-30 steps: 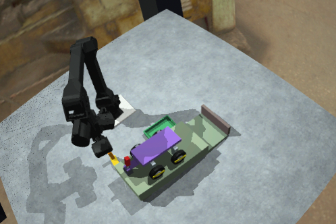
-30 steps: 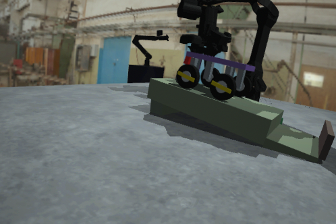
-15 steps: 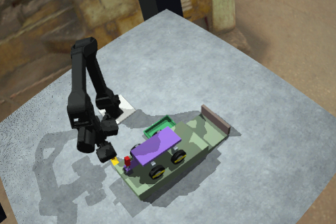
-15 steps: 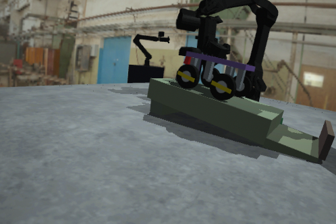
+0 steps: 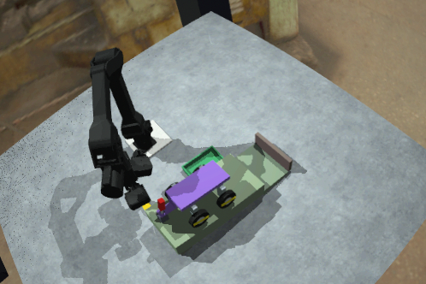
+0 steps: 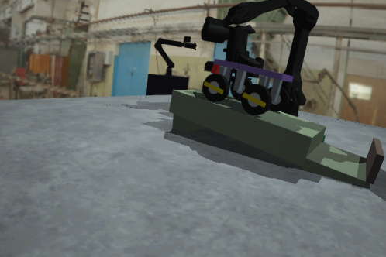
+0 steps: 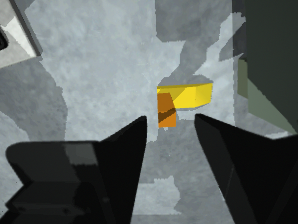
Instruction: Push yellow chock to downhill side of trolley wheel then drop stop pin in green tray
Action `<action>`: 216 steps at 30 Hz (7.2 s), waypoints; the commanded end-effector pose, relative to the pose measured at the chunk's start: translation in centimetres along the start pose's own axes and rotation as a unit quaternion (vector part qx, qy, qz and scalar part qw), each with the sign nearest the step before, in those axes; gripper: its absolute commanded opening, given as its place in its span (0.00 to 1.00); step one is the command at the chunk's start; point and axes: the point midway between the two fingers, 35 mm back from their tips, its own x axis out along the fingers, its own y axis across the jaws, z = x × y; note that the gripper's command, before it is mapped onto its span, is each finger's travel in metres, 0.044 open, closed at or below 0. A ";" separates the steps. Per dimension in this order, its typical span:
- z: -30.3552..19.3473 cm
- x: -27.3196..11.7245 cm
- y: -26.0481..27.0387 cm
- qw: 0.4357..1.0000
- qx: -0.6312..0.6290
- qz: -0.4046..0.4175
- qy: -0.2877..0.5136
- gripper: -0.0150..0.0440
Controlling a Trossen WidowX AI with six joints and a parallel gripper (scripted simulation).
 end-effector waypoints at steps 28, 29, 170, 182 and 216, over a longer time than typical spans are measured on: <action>0.2 3.6 0.3 1.000 -0.001 0.004 -0.004 0.58; 0.2 3.6 0.3 1.000 -0.001 0.004 -0.004 0.58; 8.7 -11.1 -1.1 0.763 0.646 0.010 -0.002 0.25; 13.0 -10.9 -1.3 0.763 0.646 0.011 -0.004 0.25; 26.7 -9.9 -1.5 0.763 0.646 0.015 -0.009 0.25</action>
